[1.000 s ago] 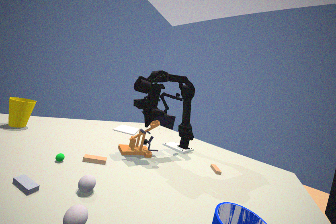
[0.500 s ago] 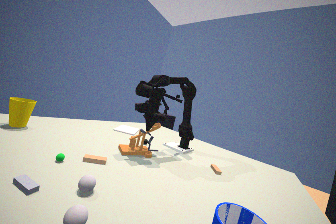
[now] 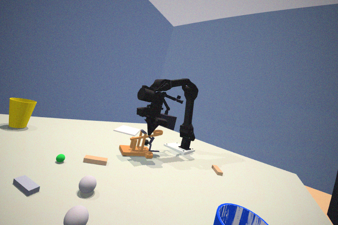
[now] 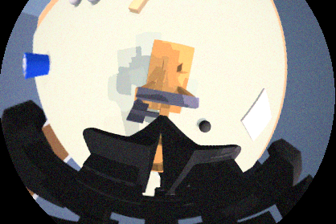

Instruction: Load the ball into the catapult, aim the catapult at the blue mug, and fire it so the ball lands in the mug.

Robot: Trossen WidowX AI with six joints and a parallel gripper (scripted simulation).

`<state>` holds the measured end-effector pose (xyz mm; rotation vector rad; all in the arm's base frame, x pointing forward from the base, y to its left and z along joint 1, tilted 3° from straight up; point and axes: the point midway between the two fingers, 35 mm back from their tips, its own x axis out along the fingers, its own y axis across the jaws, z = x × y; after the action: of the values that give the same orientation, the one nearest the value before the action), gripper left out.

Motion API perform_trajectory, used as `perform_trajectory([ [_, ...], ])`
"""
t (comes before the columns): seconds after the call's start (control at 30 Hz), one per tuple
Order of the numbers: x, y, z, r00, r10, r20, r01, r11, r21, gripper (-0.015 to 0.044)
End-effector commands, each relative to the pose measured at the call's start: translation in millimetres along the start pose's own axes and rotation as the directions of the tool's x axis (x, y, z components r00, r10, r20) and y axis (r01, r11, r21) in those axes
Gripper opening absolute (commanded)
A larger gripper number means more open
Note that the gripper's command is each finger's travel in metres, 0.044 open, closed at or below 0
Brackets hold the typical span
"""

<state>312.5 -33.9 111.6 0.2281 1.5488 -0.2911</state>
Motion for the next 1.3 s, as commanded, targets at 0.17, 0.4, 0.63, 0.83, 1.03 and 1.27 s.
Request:
perform_trajectory([
  [0.17, 12, 0, -8, 1.0, 0.003, -0.005, -0.003, 1.0, 0.002, 0.0],
  [0.4, 22, 0, -10, 1.0, 0.003, -0.005, -0.003, 1.0, 0.002, 0.0],
  [0.63, 32, 0, -12, 1.0, 0.003, -0.005, -0.003, 1.0, 0.002, 0.0],
  [0.83, 40, 1, -12, 1.0, 0.003, -0.005, -0.003, 1.0, 0.002, 0.0],
  [1.03, 36, 1, -8, 1.0, 0.004, 0.015, -0.004, 1.0, 0.001, 0.0],
  [1.27, 34, 1, -10, 1.0, 0.004, 0.014, -0.004, 1.0, 0.001, 0.0026],
])
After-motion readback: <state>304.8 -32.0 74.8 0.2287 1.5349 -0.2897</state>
